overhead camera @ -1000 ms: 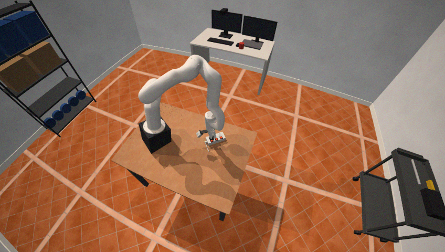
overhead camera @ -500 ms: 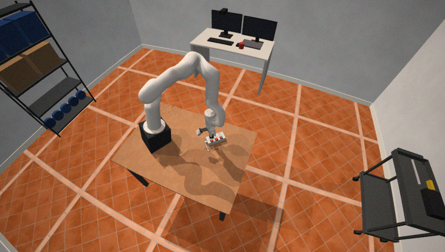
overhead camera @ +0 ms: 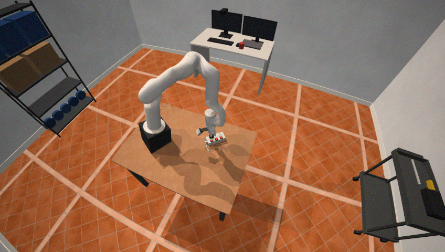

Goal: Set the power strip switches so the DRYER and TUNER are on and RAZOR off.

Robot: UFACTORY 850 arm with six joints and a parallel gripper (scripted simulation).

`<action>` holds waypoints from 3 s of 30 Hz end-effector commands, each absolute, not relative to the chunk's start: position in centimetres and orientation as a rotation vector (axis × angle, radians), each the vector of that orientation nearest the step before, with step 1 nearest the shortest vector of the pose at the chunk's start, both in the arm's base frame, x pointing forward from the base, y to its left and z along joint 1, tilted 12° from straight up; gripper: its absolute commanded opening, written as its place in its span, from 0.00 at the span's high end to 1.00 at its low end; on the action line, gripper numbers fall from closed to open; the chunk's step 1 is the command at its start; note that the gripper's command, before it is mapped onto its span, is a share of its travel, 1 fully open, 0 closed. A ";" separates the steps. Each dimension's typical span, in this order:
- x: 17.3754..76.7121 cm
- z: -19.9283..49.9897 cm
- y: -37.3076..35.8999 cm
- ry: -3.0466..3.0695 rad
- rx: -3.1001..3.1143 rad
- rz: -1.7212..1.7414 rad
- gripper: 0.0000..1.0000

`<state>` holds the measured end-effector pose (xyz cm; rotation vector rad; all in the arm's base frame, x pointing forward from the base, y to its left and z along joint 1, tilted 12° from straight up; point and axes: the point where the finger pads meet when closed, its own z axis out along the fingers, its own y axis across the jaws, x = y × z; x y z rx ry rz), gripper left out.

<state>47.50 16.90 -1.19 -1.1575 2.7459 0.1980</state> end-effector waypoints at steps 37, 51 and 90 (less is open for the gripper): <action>51.6 0.9 18.6 2.744 -1.156 0.198 1.00; 51.6 0.9 18.6 2.744 -1.156 0.198 1.00; 52.0 -1.8 19.2 2.745 -1.157 0.198 1.00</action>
